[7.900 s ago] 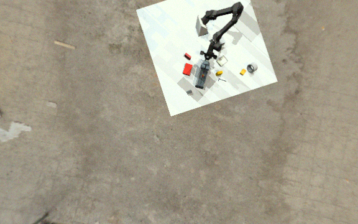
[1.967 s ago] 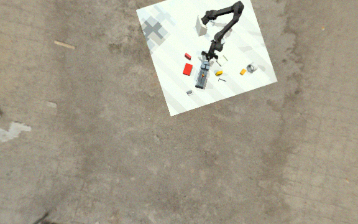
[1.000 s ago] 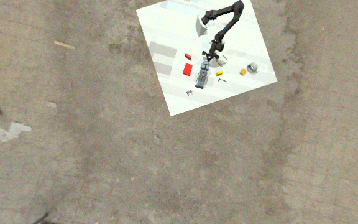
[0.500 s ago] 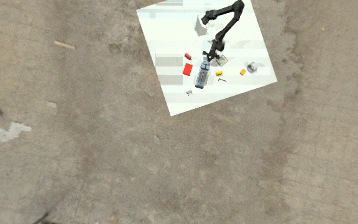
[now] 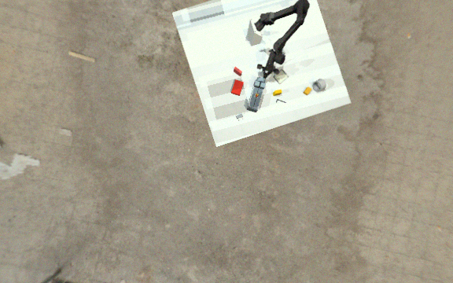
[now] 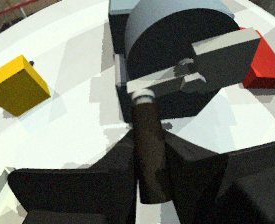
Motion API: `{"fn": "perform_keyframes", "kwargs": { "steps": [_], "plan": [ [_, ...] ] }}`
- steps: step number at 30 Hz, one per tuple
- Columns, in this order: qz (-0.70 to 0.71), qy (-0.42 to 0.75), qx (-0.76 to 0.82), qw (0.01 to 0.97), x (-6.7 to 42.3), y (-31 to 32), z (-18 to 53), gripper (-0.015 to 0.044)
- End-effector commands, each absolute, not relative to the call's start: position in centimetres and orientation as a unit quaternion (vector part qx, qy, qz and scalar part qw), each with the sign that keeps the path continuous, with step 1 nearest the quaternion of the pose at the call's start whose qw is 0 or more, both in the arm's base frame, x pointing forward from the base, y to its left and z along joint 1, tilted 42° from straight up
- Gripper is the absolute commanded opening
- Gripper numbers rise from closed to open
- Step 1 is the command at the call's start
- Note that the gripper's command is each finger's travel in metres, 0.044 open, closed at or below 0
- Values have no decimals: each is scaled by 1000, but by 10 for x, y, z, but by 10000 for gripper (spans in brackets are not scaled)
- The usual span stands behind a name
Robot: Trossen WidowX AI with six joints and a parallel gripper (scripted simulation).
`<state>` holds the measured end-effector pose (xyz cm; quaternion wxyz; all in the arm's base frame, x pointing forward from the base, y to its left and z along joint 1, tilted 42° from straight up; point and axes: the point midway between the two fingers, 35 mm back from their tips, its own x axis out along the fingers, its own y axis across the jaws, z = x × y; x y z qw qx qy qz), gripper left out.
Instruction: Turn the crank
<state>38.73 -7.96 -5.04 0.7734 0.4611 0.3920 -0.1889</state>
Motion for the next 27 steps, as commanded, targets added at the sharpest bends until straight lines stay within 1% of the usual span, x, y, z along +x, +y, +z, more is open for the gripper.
{"fn": "perform_keyframes", "kwargs": {
  "steps": [1, 27],
  "plan": [
    [-186, 387, 461, 777, 388, -84, -42, 0],
    [-187, 387, 460, 777, 376, -109, -28, 0]
  ]
}}
